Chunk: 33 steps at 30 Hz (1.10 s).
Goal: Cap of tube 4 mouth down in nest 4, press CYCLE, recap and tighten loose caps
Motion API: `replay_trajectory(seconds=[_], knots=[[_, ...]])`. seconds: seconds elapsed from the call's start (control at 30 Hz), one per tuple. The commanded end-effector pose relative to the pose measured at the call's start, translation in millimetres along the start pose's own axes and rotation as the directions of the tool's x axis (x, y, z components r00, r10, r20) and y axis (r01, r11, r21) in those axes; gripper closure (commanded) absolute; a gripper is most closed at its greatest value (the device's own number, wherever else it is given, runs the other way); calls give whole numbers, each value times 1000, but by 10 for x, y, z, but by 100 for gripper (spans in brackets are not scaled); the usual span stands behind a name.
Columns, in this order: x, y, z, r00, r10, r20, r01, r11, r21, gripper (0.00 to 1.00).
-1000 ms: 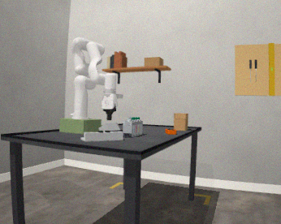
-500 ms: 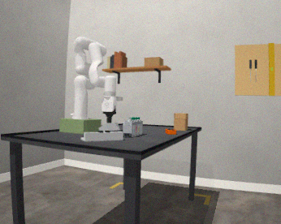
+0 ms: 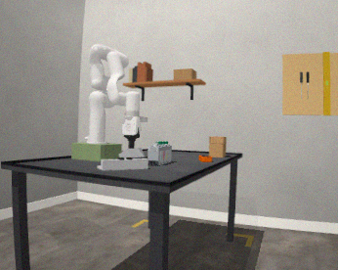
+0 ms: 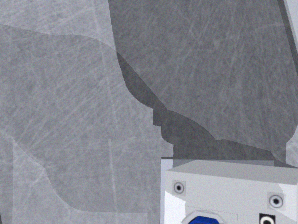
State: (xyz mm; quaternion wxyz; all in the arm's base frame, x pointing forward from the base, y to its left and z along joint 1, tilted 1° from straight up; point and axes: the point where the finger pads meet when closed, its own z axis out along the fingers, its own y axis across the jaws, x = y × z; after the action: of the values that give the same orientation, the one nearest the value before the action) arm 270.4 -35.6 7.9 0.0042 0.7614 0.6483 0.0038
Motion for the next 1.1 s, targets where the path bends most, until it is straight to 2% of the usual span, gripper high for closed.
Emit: replay_trajectory(seconds=[0.0, 1.07], knots=[[0, 13, 9, 1000, 0, -7, 0, 1000, -3, 100], [1, 12, 103, 1000, 0, -7, 0, 1000, -3, 100]])
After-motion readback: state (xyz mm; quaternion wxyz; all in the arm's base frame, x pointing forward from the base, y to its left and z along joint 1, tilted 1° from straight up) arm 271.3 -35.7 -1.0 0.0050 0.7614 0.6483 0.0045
